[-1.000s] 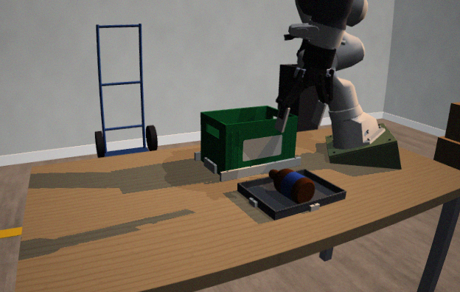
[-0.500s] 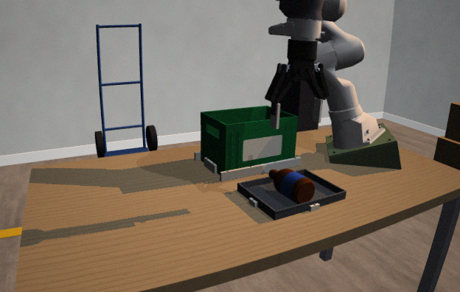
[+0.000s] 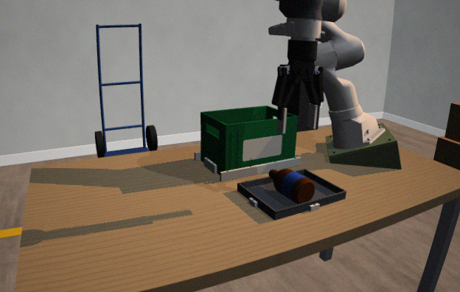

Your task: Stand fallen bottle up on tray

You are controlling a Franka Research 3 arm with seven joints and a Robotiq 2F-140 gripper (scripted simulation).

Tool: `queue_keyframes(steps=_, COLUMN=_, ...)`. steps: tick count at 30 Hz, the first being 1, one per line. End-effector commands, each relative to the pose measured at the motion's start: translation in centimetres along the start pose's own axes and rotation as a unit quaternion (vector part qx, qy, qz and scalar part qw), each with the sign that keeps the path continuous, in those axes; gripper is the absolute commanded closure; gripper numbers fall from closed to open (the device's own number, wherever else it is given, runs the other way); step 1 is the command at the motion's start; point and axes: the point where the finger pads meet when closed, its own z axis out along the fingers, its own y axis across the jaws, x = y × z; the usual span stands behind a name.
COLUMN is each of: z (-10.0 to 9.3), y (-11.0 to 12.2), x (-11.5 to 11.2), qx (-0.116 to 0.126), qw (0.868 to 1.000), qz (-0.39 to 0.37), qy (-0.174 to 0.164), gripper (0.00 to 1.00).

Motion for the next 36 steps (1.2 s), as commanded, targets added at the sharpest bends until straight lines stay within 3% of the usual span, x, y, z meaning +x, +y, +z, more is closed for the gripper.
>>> queue_keyframes(steps=1, z=0.0, y=0.0, x=-0.1, qx=-0.001, qw=1.0, qz=-0.002, qy=-0.003, gripper=1.0)
queue_keyframes(steps=29, z=0.0, y=0.0, x=-0.1, qx=-0.001, qw=1.0, qz=-0.002, qy=-0.003, gripper=1.0)
queue_keyframes(steps=36, z=0.0, y=-1.4, x=5.1, qx=-0.001, qw=1.0, qz=-0.001, qy=-0.003, gripper=1.0)
